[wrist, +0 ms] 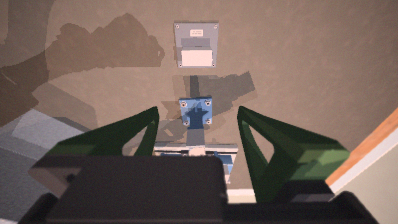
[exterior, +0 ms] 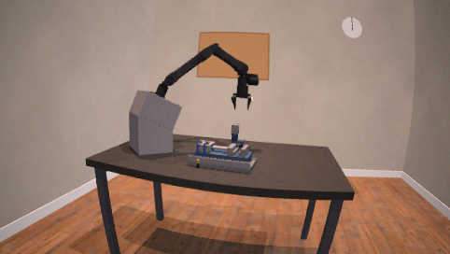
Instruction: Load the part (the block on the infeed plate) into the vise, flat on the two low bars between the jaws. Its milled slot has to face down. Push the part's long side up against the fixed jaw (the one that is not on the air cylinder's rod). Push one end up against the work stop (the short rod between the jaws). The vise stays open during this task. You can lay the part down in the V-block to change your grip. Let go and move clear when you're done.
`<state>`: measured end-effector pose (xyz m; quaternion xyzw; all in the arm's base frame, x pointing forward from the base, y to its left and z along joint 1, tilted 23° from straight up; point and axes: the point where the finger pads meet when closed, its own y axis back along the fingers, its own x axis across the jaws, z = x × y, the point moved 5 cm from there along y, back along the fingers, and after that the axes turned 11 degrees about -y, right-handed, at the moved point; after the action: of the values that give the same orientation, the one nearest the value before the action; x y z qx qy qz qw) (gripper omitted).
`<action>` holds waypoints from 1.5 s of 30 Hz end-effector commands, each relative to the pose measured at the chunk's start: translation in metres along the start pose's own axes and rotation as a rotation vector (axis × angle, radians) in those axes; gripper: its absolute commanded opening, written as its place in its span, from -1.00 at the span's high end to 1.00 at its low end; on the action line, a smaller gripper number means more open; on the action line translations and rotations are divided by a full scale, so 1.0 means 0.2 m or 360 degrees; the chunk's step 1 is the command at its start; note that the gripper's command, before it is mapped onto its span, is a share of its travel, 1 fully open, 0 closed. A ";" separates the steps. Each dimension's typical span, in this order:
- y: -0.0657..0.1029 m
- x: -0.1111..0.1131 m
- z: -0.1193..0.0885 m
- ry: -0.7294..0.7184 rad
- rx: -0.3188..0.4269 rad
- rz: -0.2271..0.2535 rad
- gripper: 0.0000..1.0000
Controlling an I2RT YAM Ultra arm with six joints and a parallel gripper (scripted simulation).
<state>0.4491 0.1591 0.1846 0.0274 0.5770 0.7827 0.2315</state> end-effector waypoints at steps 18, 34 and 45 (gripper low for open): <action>-0.15 0.03 0.00 0.0001 -0.0001 0.0038 -0.62; -0.30 0.03 0.00 -0.0002 0.0003 0.0034 -0.62; -0.40 0.02 0.01 0.0000 -0.0003 0.0016 -0.62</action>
<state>0.4711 0.1770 0.1138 0.0333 0.5790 0.7832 0.2240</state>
